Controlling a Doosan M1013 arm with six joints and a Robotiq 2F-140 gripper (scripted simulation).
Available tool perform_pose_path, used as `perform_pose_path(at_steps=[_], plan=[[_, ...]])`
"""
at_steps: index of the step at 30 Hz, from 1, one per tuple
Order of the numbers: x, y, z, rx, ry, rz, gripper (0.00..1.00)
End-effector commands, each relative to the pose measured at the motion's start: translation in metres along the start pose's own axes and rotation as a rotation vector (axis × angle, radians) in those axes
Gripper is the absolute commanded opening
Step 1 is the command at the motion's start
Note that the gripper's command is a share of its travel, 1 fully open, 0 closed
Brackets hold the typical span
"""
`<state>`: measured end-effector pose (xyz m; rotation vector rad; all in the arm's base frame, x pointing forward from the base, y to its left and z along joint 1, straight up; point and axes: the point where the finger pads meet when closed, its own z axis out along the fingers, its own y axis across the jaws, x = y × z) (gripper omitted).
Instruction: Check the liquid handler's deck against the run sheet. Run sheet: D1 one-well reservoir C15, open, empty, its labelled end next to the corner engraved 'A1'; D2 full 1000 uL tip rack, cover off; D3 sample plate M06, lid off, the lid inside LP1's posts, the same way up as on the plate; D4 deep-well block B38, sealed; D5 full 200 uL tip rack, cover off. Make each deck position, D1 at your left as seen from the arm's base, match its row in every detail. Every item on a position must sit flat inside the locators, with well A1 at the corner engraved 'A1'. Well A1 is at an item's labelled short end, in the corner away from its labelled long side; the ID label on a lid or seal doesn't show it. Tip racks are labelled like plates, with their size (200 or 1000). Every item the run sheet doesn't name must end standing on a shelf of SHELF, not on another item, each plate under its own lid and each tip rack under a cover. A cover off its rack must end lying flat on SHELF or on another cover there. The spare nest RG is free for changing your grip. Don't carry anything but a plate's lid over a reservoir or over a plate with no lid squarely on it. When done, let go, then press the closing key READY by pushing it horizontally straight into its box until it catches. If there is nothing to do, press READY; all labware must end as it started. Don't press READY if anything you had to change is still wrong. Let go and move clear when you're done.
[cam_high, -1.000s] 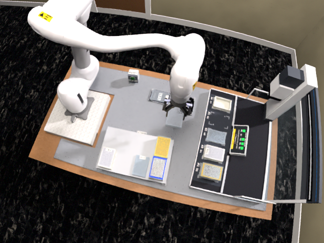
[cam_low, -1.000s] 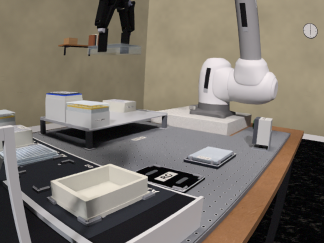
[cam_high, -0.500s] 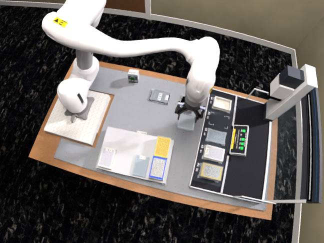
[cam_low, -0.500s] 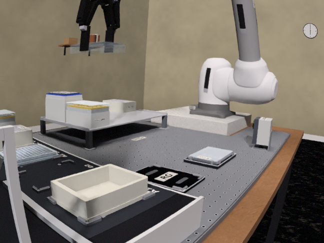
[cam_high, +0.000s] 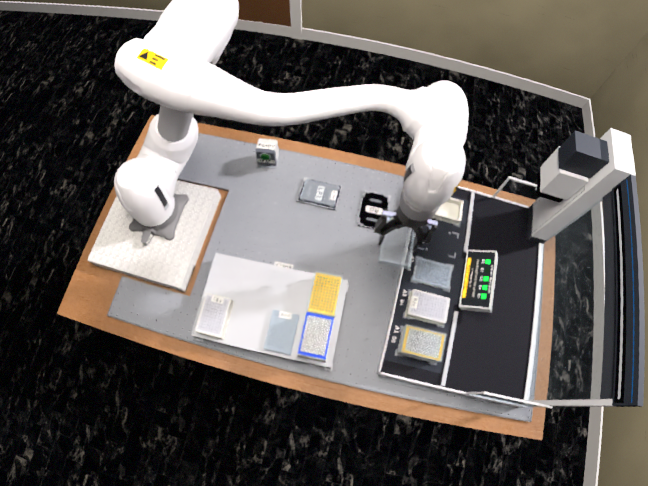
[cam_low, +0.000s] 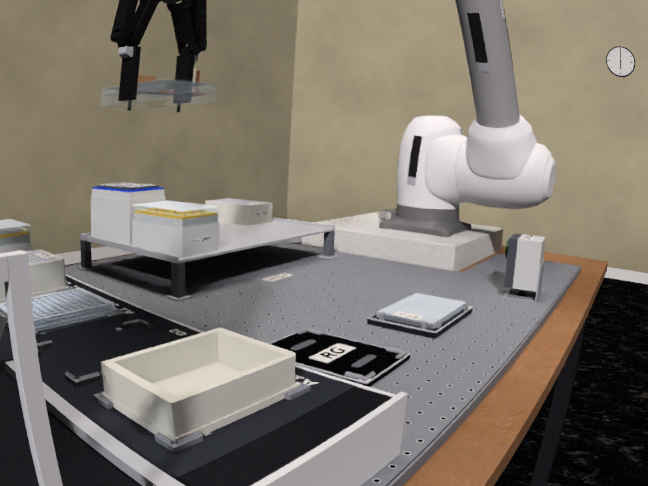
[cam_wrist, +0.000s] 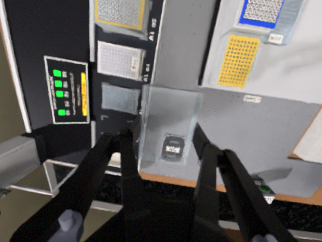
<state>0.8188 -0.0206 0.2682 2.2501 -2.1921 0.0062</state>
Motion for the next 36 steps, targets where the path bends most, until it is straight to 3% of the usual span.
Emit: perform_pose_path(at_steps=[1, 15, 36], plan=[[0.0, -0.003, -0.001, 0.001, 0.0, 0.0, 0.1], [0.0, 0.002, -0.001, 0.001, 0.0, 0.0, 0.1], [-0.004, 0.097, -0.001, 0.001, 0.0, 0.0, 0.1]])
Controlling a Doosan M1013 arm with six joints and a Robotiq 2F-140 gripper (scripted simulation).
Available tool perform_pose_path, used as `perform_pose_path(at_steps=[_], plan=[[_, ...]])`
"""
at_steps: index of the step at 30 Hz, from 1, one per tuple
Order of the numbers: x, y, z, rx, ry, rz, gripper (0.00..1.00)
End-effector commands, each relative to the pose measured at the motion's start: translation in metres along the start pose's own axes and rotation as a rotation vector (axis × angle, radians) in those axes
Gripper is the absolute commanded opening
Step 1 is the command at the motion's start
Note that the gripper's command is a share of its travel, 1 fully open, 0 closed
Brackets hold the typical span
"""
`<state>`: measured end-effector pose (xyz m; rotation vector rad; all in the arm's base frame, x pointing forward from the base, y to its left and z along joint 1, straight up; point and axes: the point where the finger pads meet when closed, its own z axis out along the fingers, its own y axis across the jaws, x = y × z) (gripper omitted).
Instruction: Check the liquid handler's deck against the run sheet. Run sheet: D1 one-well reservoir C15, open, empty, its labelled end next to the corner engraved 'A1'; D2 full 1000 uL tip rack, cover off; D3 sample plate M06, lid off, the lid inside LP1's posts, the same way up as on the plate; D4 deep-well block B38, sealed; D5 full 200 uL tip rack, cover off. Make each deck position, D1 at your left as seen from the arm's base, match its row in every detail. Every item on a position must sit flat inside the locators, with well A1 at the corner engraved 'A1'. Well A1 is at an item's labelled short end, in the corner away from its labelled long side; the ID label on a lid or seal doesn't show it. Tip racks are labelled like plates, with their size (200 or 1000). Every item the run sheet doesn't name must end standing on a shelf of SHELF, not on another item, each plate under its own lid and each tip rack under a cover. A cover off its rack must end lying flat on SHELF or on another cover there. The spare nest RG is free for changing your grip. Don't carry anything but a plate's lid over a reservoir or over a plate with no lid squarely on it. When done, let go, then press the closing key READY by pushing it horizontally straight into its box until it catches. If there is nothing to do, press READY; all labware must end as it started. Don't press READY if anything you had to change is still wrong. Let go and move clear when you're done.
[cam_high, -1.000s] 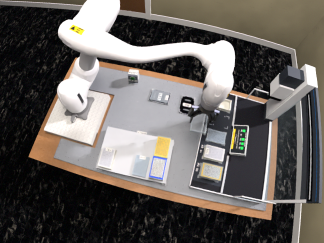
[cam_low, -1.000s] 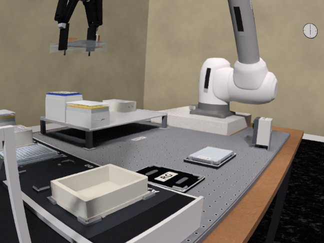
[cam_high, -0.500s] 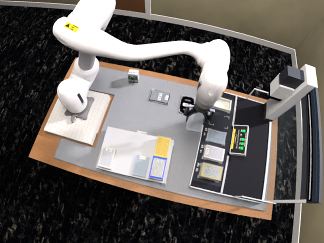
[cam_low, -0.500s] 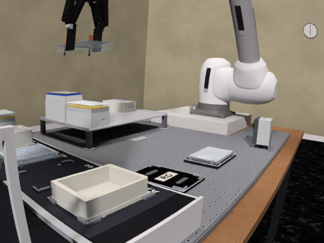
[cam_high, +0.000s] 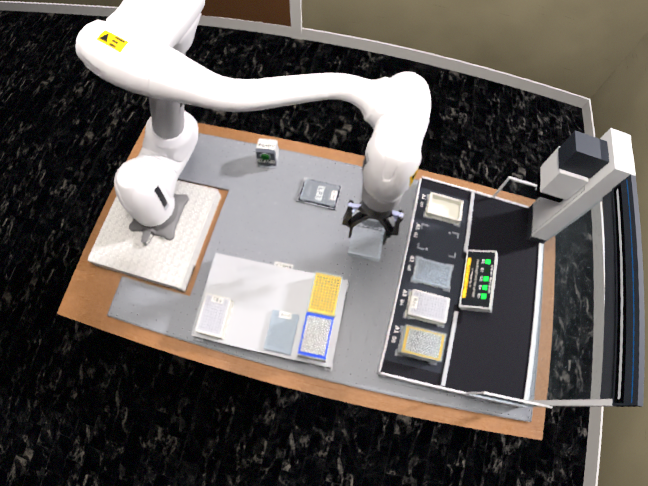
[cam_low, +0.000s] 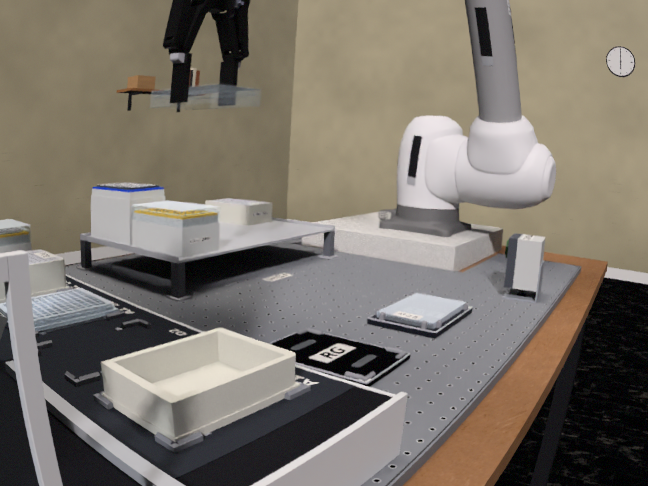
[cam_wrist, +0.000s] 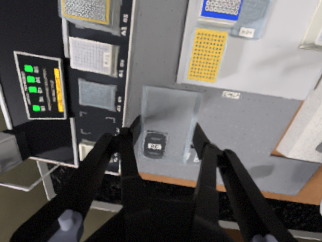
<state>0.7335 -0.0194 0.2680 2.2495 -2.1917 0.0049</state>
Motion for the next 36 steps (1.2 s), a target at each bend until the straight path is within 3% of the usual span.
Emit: perform_pose_path(at_steps=[1, 36], plan=[[-0.001, 0.016, -0.001, 0.002, 0.0, 0.0, 0.1], [-0.007, 0.171, -0.001, 0.002, 0.0, 0.0, 0.1]])
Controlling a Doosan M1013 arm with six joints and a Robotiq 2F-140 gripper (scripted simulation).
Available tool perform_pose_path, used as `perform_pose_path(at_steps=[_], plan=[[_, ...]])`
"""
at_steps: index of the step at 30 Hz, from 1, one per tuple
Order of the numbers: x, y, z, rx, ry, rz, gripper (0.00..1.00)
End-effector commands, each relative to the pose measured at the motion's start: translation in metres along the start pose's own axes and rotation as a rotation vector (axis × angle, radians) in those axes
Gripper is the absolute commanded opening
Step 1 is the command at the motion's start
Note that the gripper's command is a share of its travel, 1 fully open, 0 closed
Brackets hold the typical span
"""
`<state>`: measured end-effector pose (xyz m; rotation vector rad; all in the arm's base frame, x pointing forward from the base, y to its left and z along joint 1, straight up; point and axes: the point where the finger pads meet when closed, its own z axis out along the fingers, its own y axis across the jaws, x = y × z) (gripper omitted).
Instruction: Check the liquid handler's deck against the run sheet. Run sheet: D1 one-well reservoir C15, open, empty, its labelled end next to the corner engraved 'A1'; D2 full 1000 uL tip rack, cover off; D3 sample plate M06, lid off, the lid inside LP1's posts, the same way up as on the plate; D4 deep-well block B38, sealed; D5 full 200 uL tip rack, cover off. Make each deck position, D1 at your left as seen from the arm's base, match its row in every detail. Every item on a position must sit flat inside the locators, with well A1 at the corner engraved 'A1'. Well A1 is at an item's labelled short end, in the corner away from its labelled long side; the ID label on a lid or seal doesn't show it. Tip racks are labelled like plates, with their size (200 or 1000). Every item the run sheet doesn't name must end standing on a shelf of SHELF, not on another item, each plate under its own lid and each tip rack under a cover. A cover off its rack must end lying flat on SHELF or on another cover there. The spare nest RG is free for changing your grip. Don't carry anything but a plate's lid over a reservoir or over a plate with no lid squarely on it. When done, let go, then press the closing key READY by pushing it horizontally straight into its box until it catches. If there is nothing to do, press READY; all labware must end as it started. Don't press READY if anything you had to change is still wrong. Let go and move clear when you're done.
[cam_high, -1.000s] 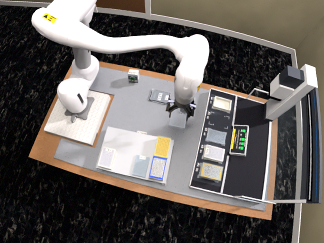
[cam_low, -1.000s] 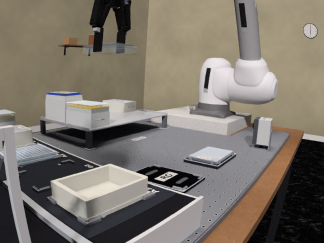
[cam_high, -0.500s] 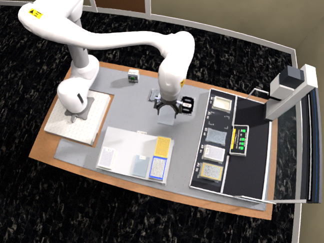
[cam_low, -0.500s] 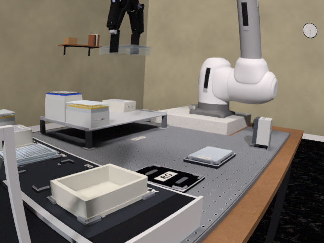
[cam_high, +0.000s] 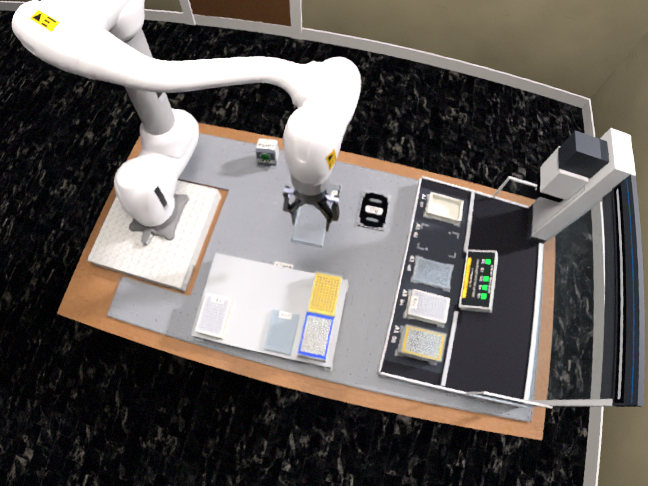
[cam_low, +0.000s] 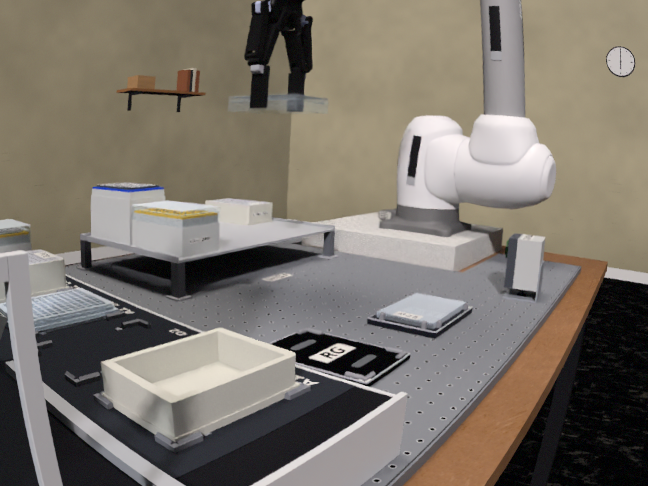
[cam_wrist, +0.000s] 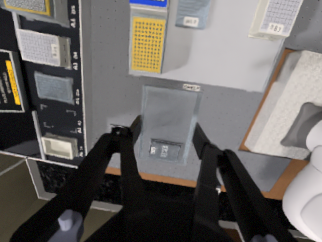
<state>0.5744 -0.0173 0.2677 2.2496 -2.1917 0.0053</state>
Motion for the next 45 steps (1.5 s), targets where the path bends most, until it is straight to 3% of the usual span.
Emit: perform_pose_path(at_steps=[1, 26, 32, 43, 45], plan=[[-0.001, 0.017, -0.001, 0.002, 0.0, 0.0, 0.1], [-0.005, 0.132, -0.001, 0.001, 0.0, 0.0, 0.1], [-0.005, 0.136, -0.001, 0.001, 0.0, 0.0, 0.1], [0.05, 0.138, -0.001, 0.001, 0.0, 0.0, 0.1], [0.05, 0.138, -0.001, 0.001, 0.0, 0.0, 0.1]])
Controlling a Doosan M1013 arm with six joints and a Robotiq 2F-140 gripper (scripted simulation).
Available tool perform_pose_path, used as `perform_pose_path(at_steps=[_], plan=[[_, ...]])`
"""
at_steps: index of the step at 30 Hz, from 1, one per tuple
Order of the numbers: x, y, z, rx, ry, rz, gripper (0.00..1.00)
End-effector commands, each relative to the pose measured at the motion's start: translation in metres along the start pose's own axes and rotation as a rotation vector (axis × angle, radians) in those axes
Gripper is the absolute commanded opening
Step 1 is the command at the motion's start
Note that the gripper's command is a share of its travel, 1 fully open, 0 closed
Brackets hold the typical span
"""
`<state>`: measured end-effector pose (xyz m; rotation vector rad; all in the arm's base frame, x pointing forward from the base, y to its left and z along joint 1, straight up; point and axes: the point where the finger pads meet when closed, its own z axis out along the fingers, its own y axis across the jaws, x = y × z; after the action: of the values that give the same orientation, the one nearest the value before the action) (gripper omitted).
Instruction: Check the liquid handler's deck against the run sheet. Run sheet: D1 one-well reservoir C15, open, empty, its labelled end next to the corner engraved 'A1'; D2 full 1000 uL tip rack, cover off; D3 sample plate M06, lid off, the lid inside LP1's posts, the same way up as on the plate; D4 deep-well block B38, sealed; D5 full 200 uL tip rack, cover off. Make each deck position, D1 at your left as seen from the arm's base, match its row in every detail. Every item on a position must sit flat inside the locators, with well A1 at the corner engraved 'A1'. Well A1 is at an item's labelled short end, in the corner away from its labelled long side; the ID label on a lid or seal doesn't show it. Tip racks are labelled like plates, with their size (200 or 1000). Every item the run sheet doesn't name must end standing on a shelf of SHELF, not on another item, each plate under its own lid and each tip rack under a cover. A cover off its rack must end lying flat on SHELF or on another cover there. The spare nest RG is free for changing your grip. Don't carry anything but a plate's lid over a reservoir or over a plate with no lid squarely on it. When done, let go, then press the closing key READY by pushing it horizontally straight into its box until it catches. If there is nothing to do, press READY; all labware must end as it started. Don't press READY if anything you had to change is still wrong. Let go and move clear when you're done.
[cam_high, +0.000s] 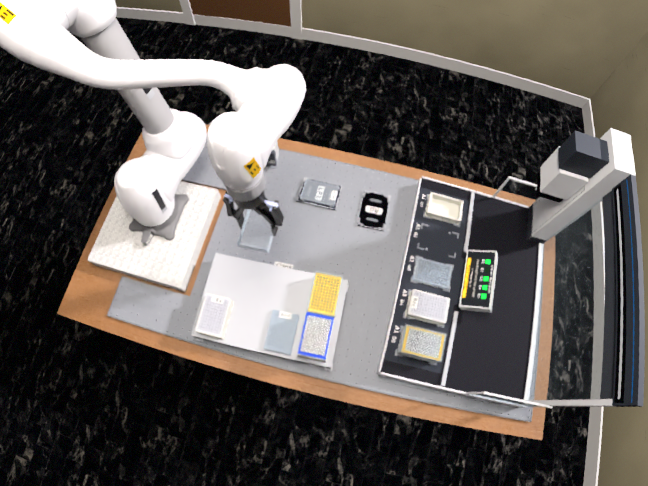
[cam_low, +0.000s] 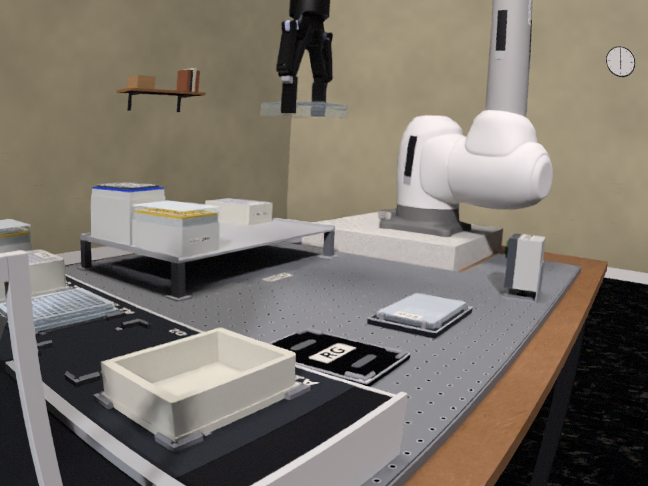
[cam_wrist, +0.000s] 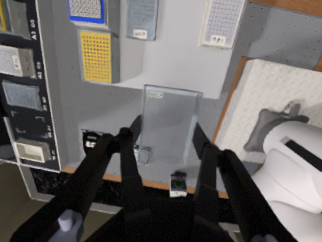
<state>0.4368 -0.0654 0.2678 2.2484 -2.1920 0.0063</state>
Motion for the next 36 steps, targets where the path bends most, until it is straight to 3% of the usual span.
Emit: perform_pose_path(at_steps=[1, 21, 36], plan=[[0.01, 0.0, -0.001, 0.001, -0.001, -0.001, 0.1], [0.1, 0.003, 0.0, 0.001, -0.001, -0.001, 0.1], [0.102, 0.003, 0.0, 0.001, -0.001, -0.001, 0.1]])
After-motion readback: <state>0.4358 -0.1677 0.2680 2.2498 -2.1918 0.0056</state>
